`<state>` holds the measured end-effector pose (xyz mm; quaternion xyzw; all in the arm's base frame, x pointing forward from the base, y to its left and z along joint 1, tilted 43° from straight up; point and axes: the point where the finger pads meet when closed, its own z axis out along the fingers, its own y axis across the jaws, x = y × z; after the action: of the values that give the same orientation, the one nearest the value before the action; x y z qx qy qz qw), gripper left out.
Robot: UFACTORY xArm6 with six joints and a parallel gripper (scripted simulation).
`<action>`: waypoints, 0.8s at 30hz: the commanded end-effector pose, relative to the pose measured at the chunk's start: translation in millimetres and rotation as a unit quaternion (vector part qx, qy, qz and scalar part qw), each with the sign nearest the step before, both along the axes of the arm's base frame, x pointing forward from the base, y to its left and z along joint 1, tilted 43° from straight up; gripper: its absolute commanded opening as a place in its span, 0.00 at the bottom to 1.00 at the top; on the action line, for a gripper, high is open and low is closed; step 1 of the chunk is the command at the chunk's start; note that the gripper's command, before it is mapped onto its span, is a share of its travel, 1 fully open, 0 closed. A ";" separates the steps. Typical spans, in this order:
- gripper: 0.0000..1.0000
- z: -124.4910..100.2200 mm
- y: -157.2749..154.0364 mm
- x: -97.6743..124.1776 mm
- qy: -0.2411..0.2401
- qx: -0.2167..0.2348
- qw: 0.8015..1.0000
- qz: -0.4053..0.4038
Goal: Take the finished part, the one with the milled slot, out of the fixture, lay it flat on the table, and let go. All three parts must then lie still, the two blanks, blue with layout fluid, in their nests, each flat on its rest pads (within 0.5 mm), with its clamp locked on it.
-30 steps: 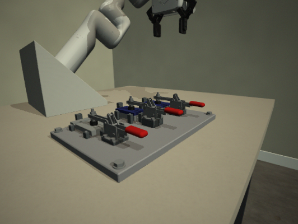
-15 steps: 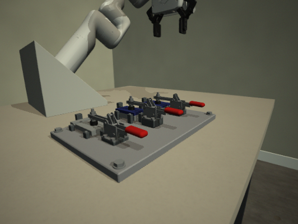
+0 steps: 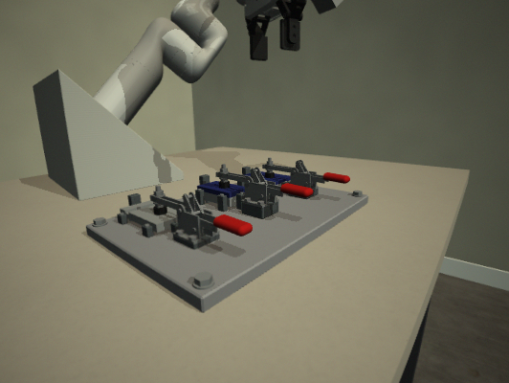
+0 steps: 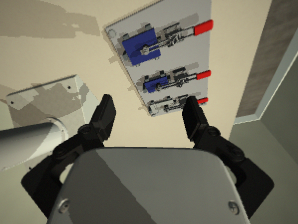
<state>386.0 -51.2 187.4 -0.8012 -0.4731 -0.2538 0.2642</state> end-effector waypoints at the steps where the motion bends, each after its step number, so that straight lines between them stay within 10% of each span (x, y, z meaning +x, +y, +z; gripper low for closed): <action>1: 1.00 -20.7 -22.3 4.3 0.056 0.010 0.997 -0.061; 10: 1.00 -60.7 -58.0 1.7 0.150 0.031 0.974 -0.166; 24: 1.00 -153.7 -123.4 -25.3 0.340 0.080 0.861 -0.370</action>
<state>366.0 -160.3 53.3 -0.9286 -0.0579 -0.1052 0.3511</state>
